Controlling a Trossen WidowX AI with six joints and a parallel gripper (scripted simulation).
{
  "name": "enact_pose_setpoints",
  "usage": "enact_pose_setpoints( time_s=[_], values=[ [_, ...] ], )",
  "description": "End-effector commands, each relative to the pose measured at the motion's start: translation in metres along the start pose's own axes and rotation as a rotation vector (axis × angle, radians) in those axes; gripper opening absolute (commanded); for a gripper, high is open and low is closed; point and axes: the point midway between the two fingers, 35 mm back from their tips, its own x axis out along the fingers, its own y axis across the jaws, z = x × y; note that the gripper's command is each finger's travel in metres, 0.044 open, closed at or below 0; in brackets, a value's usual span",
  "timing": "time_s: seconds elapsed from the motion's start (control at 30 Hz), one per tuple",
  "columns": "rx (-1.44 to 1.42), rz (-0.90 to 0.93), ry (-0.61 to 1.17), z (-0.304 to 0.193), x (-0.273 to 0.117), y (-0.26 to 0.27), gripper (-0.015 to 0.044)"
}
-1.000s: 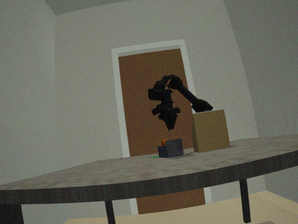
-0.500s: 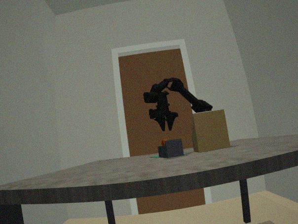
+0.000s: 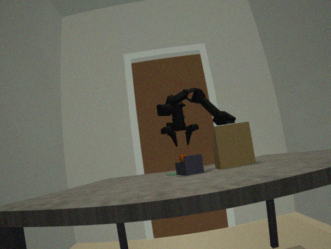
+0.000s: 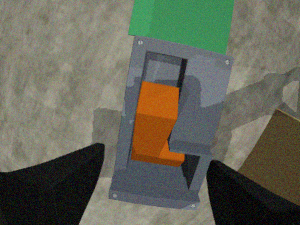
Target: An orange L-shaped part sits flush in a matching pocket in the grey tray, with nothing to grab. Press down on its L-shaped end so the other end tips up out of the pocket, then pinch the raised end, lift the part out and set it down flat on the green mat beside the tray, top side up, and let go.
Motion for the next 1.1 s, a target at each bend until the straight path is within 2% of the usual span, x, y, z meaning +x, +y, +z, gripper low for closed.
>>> enact_pose_setpoints(
  time_s=[0.0, 0.13, 1.07],
  values=[
    [0.018, 0.002, -0.001, 0.002, 0.010, 0.001, 0.0280],
    [0.018, 0.002, -0.003, 0.002, 0.028, 0.000, 0.0280],
    [0.018, 0.002, -0.003, 0.003, 0.067, 0.001, 0.0280]
  ],
)
